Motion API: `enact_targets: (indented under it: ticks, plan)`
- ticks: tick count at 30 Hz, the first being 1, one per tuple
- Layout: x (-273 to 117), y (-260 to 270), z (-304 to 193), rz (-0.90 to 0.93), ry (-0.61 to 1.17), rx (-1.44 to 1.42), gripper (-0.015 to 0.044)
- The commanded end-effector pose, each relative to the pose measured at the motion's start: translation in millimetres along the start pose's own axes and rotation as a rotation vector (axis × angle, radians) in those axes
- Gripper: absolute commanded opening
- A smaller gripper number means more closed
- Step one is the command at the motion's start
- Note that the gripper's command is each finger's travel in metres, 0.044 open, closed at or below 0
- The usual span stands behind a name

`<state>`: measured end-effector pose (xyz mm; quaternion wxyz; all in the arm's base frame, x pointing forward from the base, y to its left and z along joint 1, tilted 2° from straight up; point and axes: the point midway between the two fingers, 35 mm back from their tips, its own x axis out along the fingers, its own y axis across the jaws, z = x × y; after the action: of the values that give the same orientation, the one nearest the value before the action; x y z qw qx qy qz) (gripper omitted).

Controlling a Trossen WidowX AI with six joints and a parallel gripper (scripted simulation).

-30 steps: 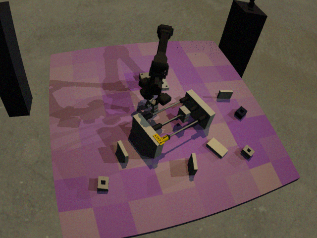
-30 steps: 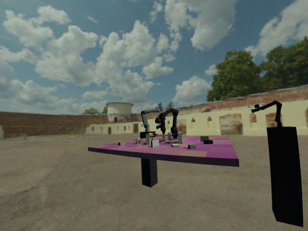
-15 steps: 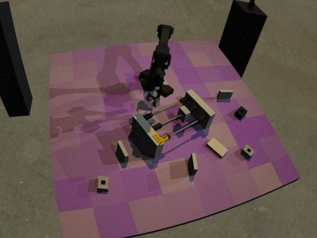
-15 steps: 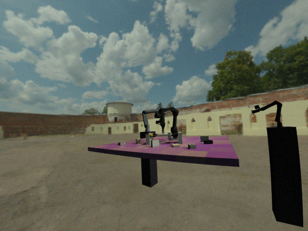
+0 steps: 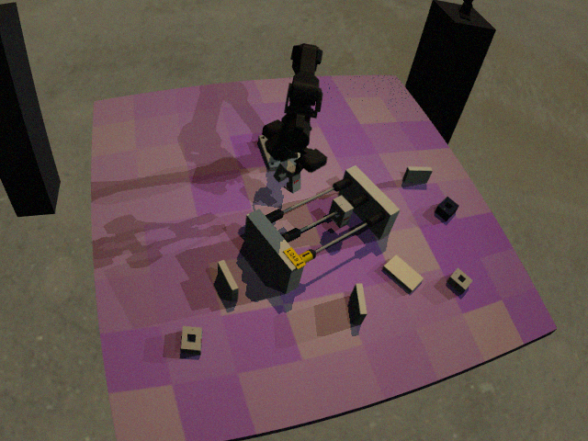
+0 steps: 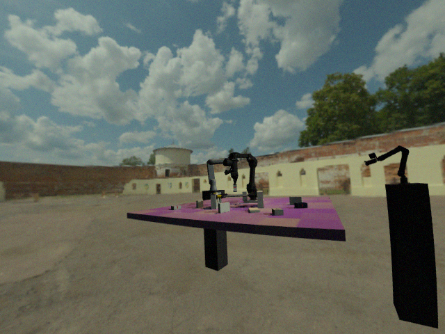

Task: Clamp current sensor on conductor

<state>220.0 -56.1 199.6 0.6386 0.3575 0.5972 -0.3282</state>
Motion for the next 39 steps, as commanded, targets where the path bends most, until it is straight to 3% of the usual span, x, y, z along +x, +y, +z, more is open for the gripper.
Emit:
enact_targets:
  ticks: [1, 20, 39]
  plan:
    - [-2, 27, 9, 0.042, -0.014, 0.020, 0.0000]
    - [7, 176, 18, 0.255, -0.013, 0.117, 0.0000]
    - [27, 187, 18, 0.263, -0.011, 0.120, 0.0000]
